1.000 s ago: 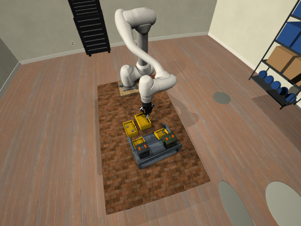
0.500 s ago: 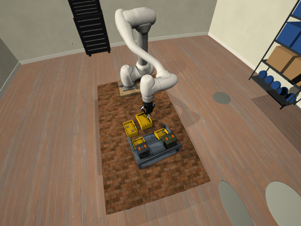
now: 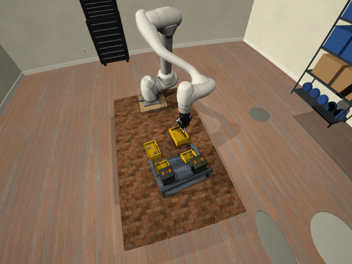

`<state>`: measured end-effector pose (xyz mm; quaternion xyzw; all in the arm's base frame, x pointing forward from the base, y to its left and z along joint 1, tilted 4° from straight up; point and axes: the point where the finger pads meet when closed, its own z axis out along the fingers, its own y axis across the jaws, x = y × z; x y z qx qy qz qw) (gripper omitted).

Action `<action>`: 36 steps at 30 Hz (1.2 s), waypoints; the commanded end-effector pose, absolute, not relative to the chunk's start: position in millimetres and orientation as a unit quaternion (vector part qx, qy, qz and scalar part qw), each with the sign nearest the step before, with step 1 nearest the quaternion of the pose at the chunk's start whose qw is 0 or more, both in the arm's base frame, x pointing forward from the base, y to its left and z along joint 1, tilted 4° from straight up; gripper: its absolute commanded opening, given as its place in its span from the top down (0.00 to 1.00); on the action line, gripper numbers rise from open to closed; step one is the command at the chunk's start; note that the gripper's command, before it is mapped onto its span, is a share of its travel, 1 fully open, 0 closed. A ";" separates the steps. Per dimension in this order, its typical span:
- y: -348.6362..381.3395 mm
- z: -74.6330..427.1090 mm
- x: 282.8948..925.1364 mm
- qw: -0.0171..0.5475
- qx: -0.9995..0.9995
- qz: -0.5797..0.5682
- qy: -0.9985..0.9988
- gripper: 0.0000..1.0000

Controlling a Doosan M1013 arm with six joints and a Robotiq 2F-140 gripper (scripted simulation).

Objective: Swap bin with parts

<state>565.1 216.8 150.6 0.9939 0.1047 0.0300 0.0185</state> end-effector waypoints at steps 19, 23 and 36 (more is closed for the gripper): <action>245.3 146.3 549.9 0.021 0.994 0.028 0.106 0.90; 245.3 146.3 549.9 0.021 0.994 0.028 0.106 0.90; 245.3 146.3 549.9 0.021 0.994 0.028 0.106 0.90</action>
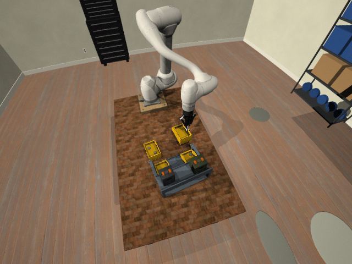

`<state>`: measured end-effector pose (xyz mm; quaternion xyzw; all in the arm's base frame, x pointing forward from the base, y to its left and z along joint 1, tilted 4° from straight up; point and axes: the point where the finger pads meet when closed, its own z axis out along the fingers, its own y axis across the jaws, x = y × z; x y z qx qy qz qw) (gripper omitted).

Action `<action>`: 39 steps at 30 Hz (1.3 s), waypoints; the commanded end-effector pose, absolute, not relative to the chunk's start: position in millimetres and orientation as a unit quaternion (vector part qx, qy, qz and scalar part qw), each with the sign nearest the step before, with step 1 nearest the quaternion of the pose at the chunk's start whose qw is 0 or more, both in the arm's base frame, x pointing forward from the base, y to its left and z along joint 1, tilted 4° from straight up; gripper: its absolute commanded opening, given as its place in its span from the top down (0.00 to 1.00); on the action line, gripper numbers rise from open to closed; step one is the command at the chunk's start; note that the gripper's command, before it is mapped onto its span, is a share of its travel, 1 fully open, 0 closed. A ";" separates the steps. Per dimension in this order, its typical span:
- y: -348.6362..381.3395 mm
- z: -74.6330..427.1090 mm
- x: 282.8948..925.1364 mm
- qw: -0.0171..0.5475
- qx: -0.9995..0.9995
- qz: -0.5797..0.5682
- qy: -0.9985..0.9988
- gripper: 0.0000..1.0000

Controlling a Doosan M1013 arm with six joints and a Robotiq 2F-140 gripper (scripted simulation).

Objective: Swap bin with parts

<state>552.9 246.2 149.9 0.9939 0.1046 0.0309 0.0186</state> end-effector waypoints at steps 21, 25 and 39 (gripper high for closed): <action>244.0 143.7 548.1 0.021 0.994 0.028 0.106 0.90; 242.1 139.7 545.4 0.021 0.994 0.028 0.106 0.90; 241.2 137.9 544.2 0.021 0.994 0.028 0.106 0.90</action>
